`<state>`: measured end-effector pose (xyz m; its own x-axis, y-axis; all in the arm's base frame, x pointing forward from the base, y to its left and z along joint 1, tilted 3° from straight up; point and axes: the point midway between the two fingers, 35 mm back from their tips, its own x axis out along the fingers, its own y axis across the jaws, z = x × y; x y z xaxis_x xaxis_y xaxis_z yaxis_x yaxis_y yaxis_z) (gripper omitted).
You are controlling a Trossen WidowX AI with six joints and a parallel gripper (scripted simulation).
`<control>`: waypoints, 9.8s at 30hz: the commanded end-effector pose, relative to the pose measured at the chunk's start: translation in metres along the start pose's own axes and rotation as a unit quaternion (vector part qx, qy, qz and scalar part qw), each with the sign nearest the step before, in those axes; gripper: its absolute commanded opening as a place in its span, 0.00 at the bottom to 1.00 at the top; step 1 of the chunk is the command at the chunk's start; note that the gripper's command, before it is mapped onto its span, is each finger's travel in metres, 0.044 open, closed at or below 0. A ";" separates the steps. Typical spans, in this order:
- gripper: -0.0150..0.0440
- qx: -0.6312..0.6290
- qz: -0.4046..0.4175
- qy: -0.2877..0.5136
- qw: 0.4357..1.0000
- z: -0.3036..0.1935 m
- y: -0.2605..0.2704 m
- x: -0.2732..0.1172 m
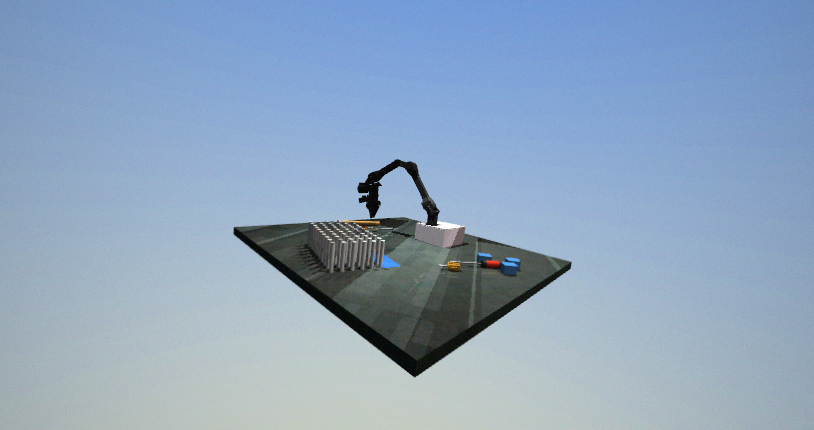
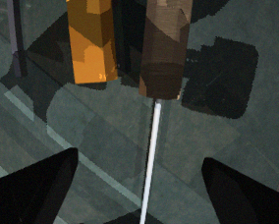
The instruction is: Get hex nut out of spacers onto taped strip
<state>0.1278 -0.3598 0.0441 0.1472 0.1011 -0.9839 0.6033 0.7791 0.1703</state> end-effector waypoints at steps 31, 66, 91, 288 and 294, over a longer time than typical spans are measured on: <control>0.73 -0.004 0.003 0.001 1.000 0.001 -0.007 0.029; 0.37 -0.004 0.003 0.001 1.000 -0.002 -0.015 0.070; 0.25 -0.005 0.002 0.002 1.000 -0.002 -0.002 0.010; 0.73 -0.232 -0.213 0.143 0.938 0.007 -0.027 0.058; 0.73 -0.232 -0.213 0.143 0.938 0.006 -0.029 0.067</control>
<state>0.1270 -0.3807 -0.0173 -0.2784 -0.1784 -0.9438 0.1471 0.9631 -0.2254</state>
